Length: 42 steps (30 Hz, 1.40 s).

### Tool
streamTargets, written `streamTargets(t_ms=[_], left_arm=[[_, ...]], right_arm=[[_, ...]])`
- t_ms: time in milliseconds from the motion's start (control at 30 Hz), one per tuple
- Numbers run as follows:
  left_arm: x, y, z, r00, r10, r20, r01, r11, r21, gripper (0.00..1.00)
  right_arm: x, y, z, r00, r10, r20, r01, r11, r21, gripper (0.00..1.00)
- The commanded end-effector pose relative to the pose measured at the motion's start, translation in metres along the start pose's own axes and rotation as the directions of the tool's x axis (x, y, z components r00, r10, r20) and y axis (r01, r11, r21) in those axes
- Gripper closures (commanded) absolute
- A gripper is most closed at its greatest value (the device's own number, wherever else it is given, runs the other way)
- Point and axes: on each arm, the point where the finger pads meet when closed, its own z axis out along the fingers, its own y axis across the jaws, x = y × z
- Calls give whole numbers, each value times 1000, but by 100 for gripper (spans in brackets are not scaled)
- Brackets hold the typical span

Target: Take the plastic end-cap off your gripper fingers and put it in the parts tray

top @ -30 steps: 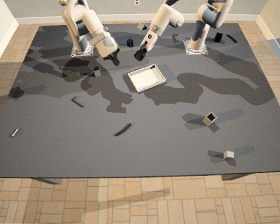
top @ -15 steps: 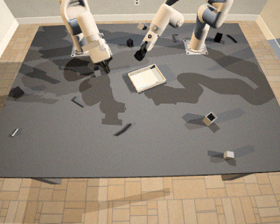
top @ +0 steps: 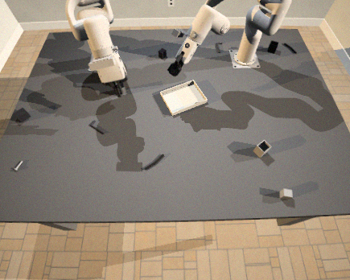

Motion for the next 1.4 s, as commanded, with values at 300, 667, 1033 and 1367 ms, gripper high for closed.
streamTargets(t_ms=[300, 667, 1033, 1367], left_arm=[[0, -1, -1, 1000, 0, -1, 0, 1000, 2, 100], [0, -1, -1, 1000, 0, -1, 0, 1000, 2, 100], [0, -1, -1, 1000, 0, -1, 0, 1000, 2, 100], [0, -1, -1, 1000, 0, -1, 0, 1000, 2, 100]], right_arm=[[14, 61, -19, 987, -22, 160, 38, 995, -97, 100], [15, 101, -42, 962, -12, 274, 52, 989, -141, 100], [7, 144, -76, 914, 8, 405, 64, 984, -163, 100], [2, 153, -86, 899, 18, 438, 62, 984, -166, 100]])
